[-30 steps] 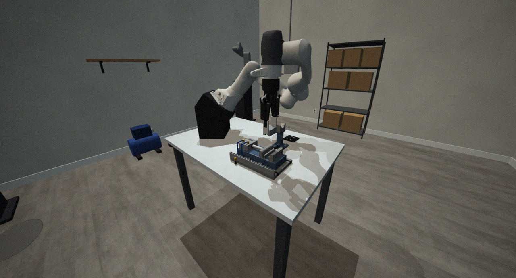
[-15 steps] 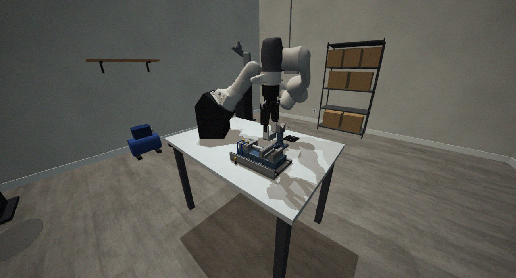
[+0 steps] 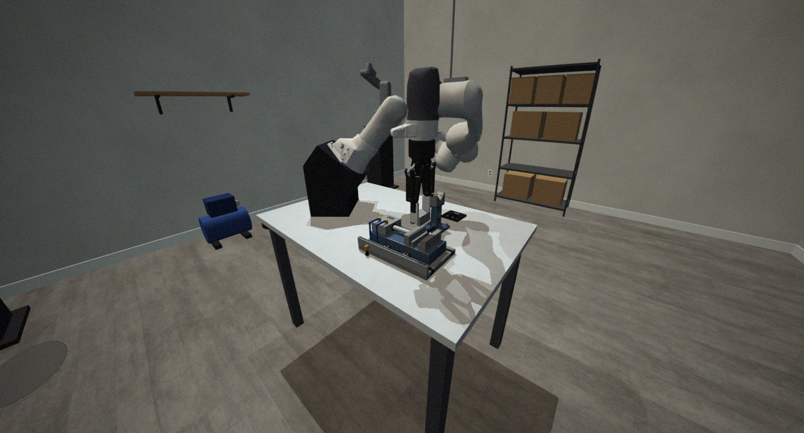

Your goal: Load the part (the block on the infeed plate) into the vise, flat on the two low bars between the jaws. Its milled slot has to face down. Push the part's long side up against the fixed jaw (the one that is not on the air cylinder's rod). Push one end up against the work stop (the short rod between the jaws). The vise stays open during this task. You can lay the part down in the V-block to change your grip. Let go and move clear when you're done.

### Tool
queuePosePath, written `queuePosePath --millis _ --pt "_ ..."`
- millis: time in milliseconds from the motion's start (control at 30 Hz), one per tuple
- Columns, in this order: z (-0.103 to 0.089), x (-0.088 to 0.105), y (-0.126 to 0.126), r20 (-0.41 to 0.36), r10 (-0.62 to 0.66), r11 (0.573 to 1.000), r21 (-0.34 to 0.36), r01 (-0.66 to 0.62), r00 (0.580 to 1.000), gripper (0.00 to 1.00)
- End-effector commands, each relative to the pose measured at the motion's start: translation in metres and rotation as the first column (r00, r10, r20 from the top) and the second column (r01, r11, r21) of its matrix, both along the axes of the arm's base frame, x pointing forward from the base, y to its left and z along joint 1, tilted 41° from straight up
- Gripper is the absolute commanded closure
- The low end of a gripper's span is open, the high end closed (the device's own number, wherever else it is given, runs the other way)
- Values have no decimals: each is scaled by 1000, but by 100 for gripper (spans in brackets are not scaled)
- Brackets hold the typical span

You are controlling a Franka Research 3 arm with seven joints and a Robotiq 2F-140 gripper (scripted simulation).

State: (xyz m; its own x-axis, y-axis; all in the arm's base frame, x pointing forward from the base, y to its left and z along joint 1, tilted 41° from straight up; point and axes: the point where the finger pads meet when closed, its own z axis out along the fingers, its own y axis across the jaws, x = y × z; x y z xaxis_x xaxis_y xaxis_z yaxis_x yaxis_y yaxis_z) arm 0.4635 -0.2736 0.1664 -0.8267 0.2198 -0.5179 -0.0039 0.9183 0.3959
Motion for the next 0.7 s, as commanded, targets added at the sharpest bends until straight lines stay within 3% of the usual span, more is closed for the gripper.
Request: queuePosePath --millis 0,667 --pt "-3 3 -3 -1 -18 1000 -3 18 1000 100" --pt "-12 10 1 -1 -18 1000 -3 18 1000 100"
